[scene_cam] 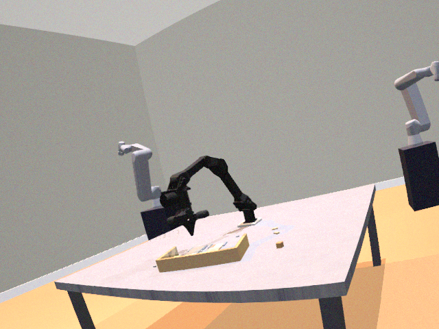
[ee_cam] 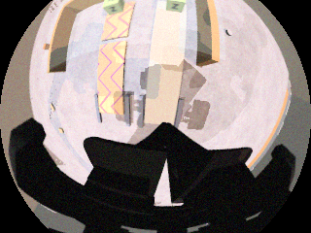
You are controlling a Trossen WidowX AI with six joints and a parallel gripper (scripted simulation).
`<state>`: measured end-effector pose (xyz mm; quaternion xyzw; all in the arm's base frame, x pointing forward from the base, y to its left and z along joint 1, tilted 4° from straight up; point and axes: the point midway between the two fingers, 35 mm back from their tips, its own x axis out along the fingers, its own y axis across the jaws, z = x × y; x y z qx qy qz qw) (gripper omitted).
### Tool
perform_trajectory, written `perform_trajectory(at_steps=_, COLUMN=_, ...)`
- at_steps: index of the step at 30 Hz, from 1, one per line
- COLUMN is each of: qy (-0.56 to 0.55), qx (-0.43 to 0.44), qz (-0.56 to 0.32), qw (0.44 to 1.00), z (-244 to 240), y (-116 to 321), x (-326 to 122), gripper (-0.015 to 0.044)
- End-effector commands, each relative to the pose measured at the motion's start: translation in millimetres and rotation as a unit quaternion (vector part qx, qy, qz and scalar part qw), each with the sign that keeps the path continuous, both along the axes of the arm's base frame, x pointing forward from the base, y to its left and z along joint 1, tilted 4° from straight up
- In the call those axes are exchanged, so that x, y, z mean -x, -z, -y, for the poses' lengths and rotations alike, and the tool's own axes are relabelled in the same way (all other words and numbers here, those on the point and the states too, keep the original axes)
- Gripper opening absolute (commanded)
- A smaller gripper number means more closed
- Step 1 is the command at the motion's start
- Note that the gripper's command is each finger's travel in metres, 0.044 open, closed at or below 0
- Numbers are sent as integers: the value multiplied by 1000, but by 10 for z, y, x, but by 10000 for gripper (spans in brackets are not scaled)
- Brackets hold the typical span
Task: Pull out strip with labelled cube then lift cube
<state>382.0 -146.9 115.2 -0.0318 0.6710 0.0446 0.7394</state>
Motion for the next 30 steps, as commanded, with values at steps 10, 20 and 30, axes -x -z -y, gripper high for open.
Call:
perform_trajectory(at_steps=10, qy=-3, qx=-3, qz=-5, qw=1000, z=-26, y=241, x=-9, gripper=0)
perform_trajectory(at_steps=20, qy=-3, qx=-4, qz=-5, qw=1000, z=-39, y=405, x=-18, gripper=0)
perform_trajectory(at_steps=30, qy=-3, qx=-4, qz=-5, qw=1000, z=-49, y=568, x=-22, gripper=0)
